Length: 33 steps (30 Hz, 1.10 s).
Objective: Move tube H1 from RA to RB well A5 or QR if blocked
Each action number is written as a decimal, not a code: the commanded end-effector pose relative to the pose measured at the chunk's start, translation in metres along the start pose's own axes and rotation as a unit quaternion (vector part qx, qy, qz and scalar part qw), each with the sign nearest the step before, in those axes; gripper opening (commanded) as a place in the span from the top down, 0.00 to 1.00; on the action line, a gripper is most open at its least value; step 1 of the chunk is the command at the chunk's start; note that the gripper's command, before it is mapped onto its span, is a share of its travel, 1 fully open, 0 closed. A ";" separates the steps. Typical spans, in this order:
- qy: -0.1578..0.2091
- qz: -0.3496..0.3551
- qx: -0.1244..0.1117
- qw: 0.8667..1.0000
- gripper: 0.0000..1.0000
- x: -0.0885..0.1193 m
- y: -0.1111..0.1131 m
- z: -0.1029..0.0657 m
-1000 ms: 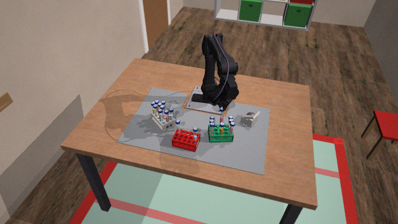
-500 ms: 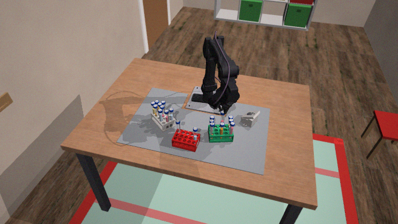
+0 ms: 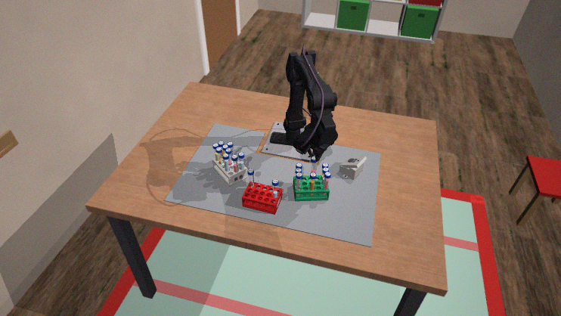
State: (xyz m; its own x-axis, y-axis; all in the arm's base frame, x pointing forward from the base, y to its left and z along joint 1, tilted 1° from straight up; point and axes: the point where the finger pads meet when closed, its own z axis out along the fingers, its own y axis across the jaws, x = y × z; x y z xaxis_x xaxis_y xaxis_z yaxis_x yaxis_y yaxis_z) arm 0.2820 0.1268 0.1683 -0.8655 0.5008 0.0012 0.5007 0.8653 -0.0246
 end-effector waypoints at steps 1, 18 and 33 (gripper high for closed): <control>-0.006 0.001 -0.007 1.000 1.00 -0.002 0.001 -0.007; -0.017 0.002 -0.015 1.000 1.00 -0.006 -0.006 -0.018; -0.017 0.002 -0.015 1.000 1.00 -0.006 -0.006 -0.018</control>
State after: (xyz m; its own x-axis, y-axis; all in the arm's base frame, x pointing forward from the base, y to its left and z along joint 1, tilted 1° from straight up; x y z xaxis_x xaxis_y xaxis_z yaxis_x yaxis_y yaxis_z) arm 0.2834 0.1237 0.1683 -0.8652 0.5014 0.0016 0.5012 0.8650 -0.0248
